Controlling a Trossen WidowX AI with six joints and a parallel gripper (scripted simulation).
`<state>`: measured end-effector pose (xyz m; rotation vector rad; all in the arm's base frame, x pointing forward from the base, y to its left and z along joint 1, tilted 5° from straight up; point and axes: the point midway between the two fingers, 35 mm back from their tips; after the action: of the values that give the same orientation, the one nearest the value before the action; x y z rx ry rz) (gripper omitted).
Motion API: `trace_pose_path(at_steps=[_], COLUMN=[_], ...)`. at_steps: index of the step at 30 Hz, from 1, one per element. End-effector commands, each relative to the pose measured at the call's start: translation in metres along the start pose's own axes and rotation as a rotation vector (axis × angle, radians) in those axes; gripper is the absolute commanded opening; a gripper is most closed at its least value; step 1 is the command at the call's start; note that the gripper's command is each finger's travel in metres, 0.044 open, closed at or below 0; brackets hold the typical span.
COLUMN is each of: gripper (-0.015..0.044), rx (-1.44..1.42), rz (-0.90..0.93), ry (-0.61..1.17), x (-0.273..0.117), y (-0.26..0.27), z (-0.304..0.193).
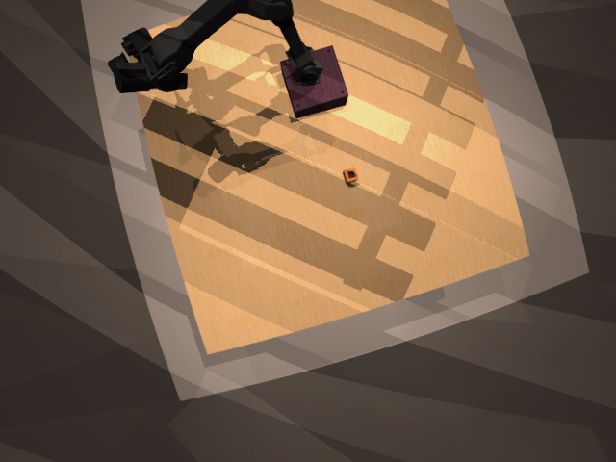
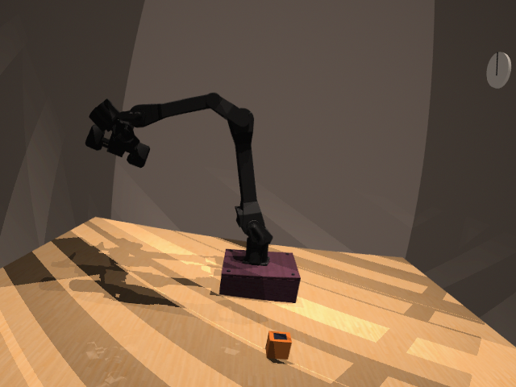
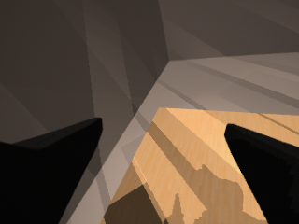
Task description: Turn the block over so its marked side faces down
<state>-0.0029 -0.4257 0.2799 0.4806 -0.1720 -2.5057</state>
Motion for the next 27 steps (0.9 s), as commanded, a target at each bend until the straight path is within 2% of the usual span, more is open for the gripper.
trace_pose_path(at_steps=[1, 7, 12, 19, 27], gripper=[0.044, 0.044, 0.044, 0.044, 0.044], rx=[-0.144, -0.424, -0.689, -1.087, -1.334], rz=[0.132, 0.394, 0.61, 0.912, 1.13], ry=[0.095, 0.247, 0.344, 0.433, 0.443], x=[-0.037, -0.121, -0.196, -0.302, -0.377], y=[0.025, 0.052, 0.054, 0.022, -0.026], z=[-0.033, -0.094, -0.145, -0.211, -0.246])
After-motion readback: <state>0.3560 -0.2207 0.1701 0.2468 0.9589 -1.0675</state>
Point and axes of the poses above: the point midway between the two fingers, 35 mm back from their tips, its own x axis out along the fingers, its own y axis across the jaws, z = x × y, and after that the axes turned 10 degrees about -x, right-handed
